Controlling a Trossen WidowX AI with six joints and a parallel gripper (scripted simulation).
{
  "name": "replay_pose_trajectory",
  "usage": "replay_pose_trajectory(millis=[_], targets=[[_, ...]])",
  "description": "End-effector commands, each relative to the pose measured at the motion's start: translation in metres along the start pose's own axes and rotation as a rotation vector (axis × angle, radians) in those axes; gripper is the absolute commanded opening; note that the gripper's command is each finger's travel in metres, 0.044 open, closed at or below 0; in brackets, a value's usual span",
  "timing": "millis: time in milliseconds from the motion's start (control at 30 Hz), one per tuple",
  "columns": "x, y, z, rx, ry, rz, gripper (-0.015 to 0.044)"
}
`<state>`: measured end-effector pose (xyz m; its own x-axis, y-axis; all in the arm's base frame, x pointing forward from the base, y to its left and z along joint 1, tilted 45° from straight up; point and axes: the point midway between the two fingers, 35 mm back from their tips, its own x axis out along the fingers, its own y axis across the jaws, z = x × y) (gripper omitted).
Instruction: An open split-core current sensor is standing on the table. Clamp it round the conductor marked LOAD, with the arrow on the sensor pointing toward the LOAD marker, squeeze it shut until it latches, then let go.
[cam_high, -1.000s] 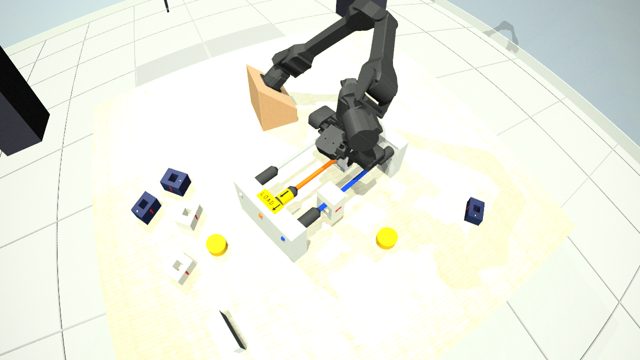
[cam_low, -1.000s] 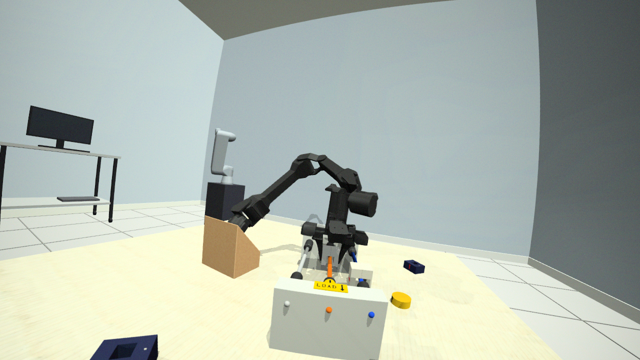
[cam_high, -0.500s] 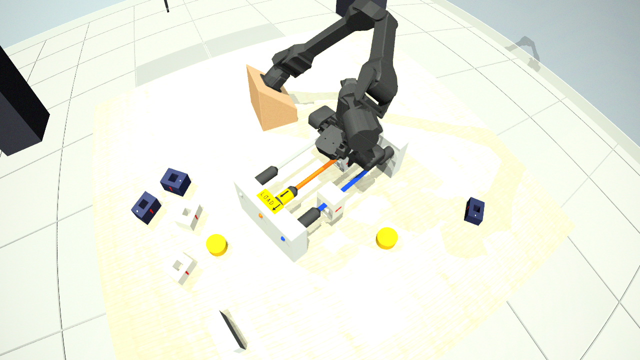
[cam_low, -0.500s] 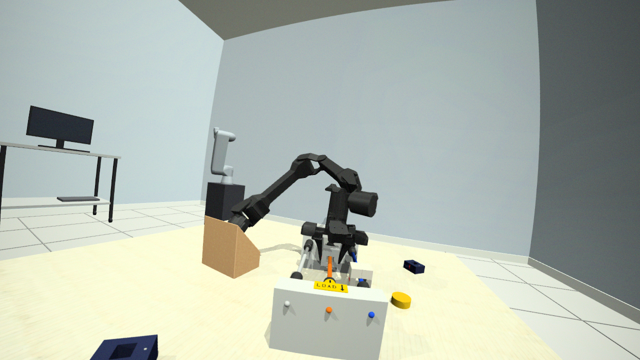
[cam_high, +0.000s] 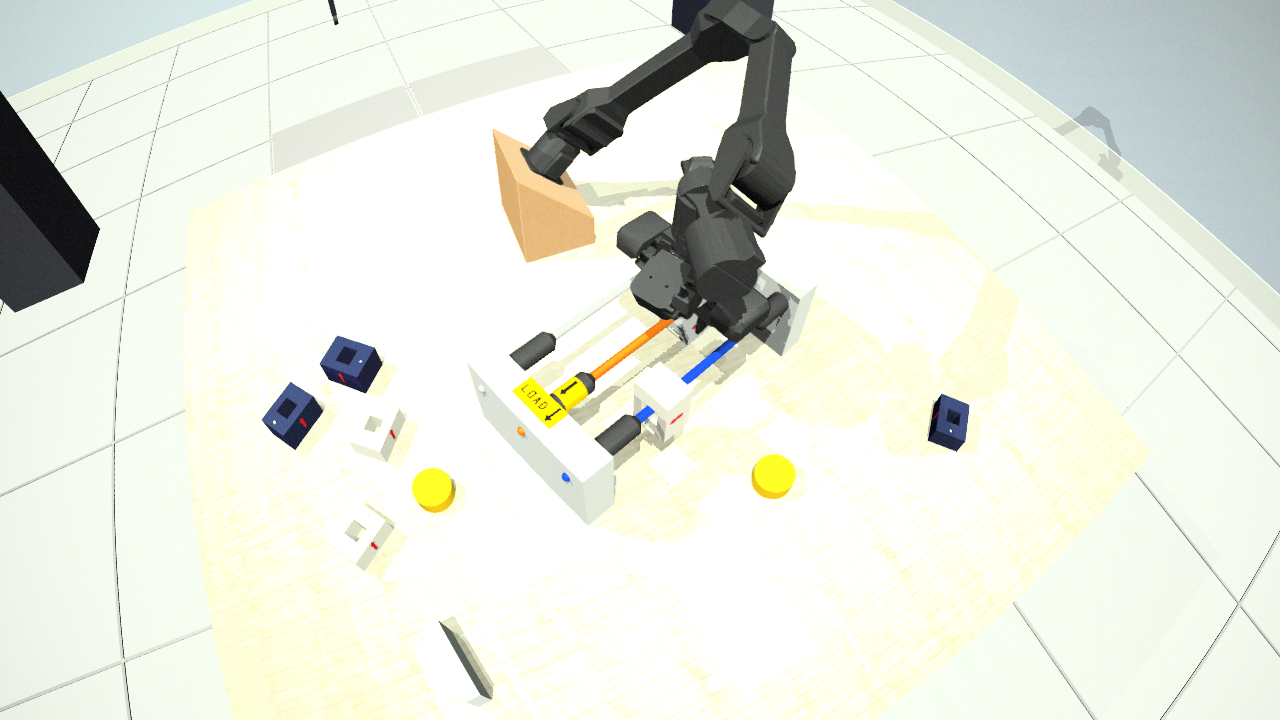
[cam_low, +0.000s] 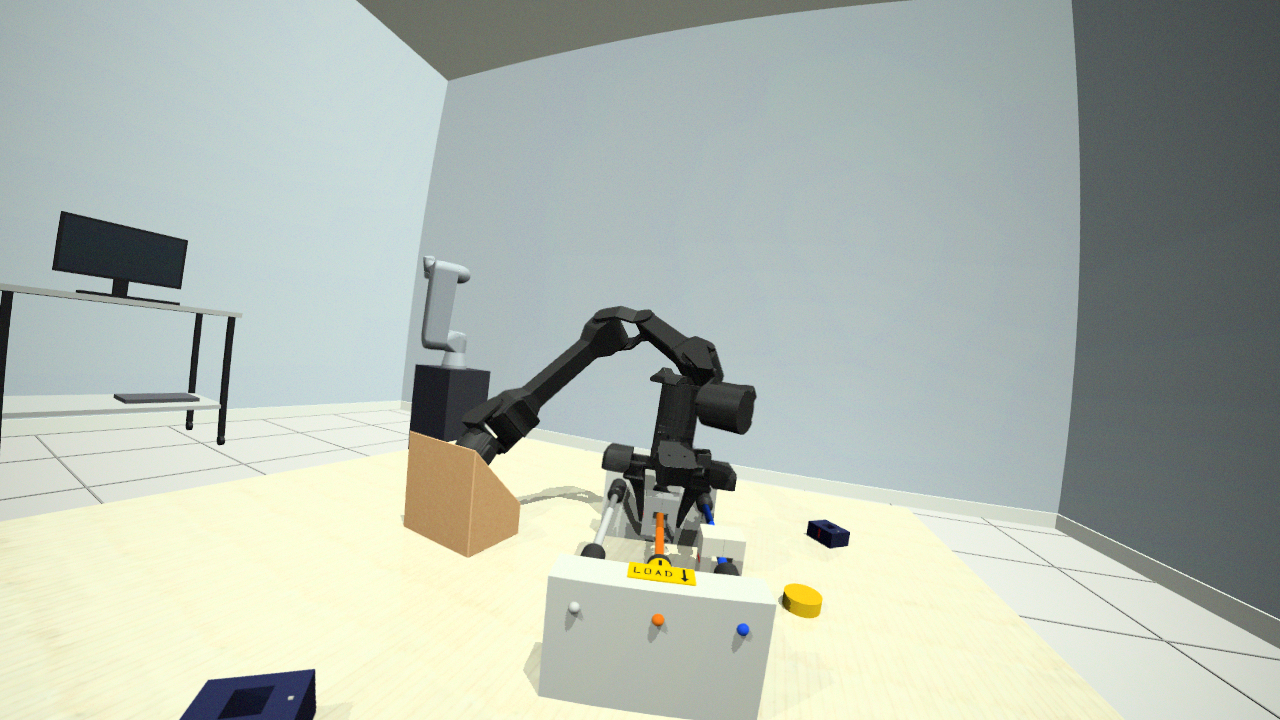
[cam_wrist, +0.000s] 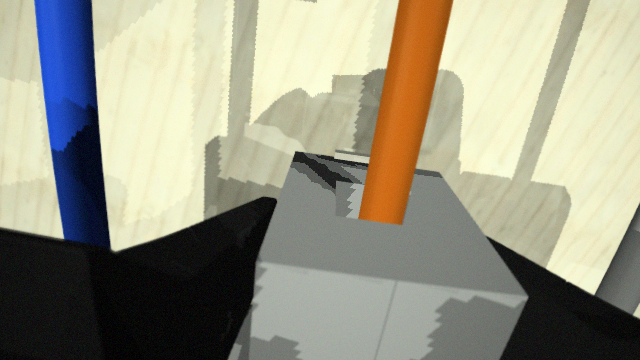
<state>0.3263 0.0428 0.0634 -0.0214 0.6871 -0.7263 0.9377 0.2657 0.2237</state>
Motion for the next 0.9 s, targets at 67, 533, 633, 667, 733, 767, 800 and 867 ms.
replay_pose_trajectory(millis=[67, 533, 633, 667, 733, 767, 800, 867], targets=[[0.000, 0.000, 0.000, -0.001, 0.001, 0.000, 0.0279], [0.000, 0.000, 0.000, -0.001, 0.001, 0.000, 0.0440], [-0.027, 0.000, 0.001, -0.001, -0.002, 0.014, 0.0440], [-0.046, -0.001, 0.001, -0.001, -0.003, 0.025, 0.0440], [-0.081, -0.005, 0.000, -0.001, -0.004, 0.044, 0.0440], [-0.090, -0.007, -0.001, -0.002, -0.004, 0.049, 0.0440], [-0.093, -0.007, -0.002, -0.002, -0.004, 0.051, 0.0440], [-0.093, -0.007, -0.002, -0.002, -0.004, 0.051, 0.0440]])
